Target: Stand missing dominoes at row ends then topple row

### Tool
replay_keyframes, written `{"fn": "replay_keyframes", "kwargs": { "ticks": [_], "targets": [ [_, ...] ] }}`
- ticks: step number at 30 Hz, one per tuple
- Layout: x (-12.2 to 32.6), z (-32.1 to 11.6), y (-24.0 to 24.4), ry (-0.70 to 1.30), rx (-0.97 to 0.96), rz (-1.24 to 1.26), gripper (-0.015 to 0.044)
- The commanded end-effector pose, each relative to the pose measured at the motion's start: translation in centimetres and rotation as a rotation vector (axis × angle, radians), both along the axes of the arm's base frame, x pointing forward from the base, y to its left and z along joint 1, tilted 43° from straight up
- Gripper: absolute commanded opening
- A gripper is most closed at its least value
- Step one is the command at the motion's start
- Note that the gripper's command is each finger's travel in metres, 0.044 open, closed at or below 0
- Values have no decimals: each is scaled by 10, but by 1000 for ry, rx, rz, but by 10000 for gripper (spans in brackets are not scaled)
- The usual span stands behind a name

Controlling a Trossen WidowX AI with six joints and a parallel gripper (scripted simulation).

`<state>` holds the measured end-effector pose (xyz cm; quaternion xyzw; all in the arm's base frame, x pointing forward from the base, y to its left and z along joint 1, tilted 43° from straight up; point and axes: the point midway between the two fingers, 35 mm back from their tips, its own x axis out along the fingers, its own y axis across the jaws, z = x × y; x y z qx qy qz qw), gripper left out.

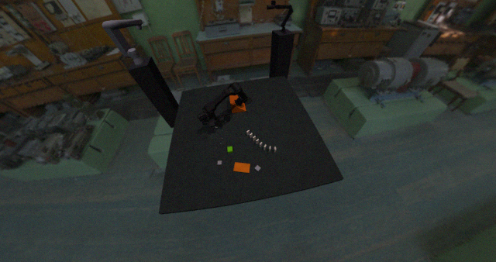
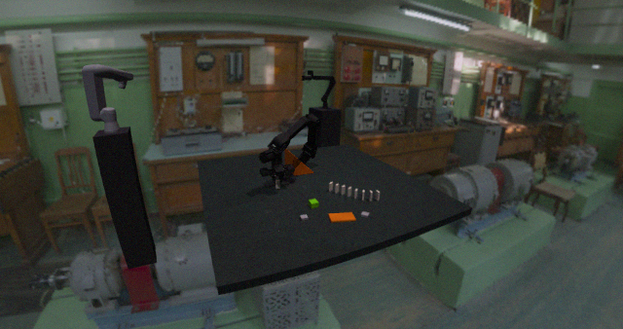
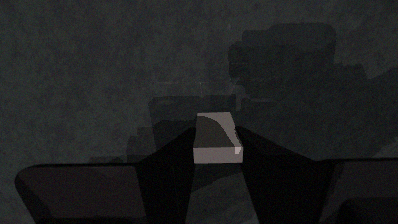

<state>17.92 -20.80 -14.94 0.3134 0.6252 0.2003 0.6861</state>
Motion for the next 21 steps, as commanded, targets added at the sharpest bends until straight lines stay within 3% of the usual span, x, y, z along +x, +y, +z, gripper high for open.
{"fn": "replay_keyframes", "kwargs": {
  "ticks": [1, 7, 12, 21],
  "targets": [
    [-2, 27, -36, -10, -26, -1, 107],
    [-18, 91, -86, -9, -29, 3, 107],
    [-19, 93, -87, -9, -29, 3, 107],
    [56, 178, -25, -160, -76, 172, 107]
  ]
}}
